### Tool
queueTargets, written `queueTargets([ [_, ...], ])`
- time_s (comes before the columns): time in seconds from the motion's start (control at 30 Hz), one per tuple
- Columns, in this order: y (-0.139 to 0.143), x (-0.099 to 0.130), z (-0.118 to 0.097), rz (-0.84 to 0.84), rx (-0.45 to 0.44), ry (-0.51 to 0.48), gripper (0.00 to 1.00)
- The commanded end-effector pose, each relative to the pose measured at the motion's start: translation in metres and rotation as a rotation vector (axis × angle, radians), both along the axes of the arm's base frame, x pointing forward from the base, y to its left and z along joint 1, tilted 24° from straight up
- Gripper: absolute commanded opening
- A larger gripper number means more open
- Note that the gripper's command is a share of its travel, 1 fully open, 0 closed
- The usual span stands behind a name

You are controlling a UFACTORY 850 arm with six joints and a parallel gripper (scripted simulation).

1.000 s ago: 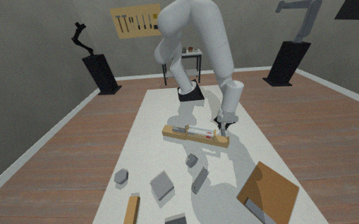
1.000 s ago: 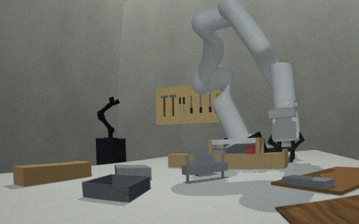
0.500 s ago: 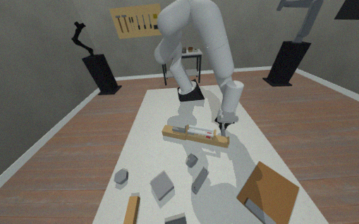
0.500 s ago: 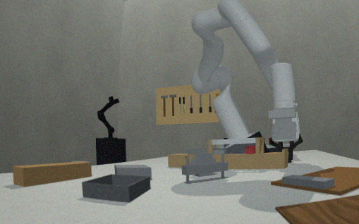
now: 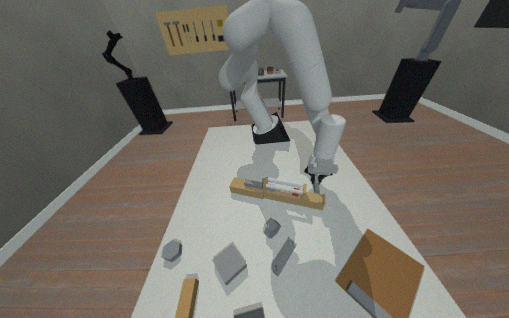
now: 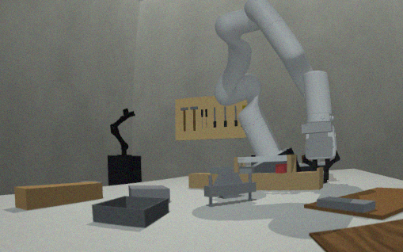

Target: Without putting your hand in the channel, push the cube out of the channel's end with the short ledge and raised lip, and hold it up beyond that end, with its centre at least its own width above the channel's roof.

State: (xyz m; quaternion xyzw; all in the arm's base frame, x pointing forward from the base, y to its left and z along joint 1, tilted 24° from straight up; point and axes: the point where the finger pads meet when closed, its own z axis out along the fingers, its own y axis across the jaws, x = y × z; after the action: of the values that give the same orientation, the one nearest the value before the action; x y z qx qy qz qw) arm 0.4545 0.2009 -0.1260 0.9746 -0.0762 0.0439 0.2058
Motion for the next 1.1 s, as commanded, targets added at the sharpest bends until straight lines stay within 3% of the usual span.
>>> queueTargets([
  [0.0, 0.001, 0.001, 0.0, 0.0, 0.001, -0.001, 0.0],
  [0.53, 0.002, 0.0, 0.004, 0.0, 0.001, -0.001, 0.0],
  [0.63, 0.01, -0.001, 0.021, 0.0, 0.001, -0.001, 0.0],
  [0.87, 0.04, -0.005, 0.09, 0.0, 0.001, -0.001, 0.0],
  [1.07, 0.048, -0.006, 0.106, 0.0, 0.001, -0.001, 0.0],
])
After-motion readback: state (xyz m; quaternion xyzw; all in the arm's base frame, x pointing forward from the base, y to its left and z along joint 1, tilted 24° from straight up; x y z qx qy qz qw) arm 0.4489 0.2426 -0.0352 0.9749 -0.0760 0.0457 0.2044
